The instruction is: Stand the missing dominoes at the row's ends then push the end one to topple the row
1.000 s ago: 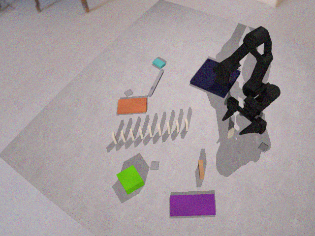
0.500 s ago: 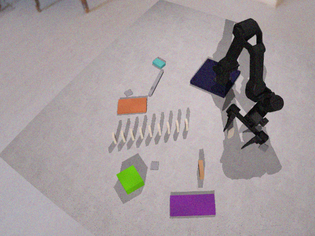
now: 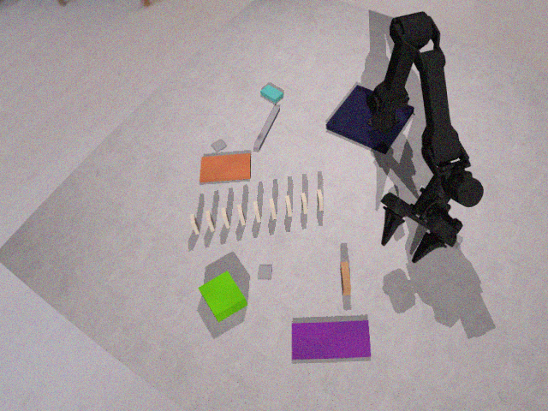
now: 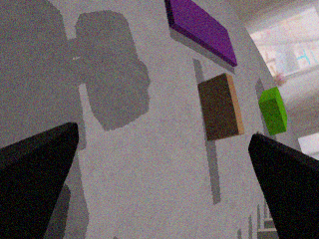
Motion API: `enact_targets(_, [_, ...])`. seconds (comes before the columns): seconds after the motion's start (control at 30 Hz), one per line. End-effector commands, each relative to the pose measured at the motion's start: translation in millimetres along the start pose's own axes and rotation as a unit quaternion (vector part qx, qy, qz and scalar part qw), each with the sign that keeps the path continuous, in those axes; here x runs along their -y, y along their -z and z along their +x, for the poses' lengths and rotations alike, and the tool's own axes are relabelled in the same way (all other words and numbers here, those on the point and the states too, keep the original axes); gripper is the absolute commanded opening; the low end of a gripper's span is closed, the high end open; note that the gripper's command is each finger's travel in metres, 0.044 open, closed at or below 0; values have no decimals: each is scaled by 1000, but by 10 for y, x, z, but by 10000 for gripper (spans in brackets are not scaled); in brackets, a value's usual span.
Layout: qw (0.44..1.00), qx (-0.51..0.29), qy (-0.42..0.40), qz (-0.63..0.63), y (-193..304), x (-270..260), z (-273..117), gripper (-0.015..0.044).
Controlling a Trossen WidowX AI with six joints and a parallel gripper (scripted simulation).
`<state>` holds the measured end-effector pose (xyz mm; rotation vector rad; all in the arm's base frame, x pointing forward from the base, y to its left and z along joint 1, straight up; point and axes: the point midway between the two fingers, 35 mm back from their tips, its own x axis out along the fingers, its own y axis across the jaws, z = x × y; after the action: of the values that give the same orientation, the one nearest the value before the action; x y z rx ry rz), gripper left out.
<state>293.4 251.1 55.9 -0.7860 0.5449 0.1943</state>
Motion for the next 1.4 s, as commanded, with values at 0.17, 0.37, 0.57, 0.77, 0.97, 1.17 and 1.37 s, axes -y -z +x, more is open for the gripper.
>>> enact_targets(0.17, [914, -138, -312, -219, 25, 467, -422, 440])
enact_targets(0.37, [887, -173, -358, -237, 169, 535, -602, 440])
enact_targets(0.57, [853, -197, -414, -248, 259, 638, -839, 440])
enact_targets(0.77, [844, -202, -430, -249, 279, 668, -909, 440])
enact_targets(0.97, [844, -202, -430, -249, 279, 668, -909, 440])
enact_targets(1.17, [844, -202, -430, -249, 369, 553, -803, 440])
enact_targets(1.37, [844, -202, -430, -249, 621, 289, -582, 440])
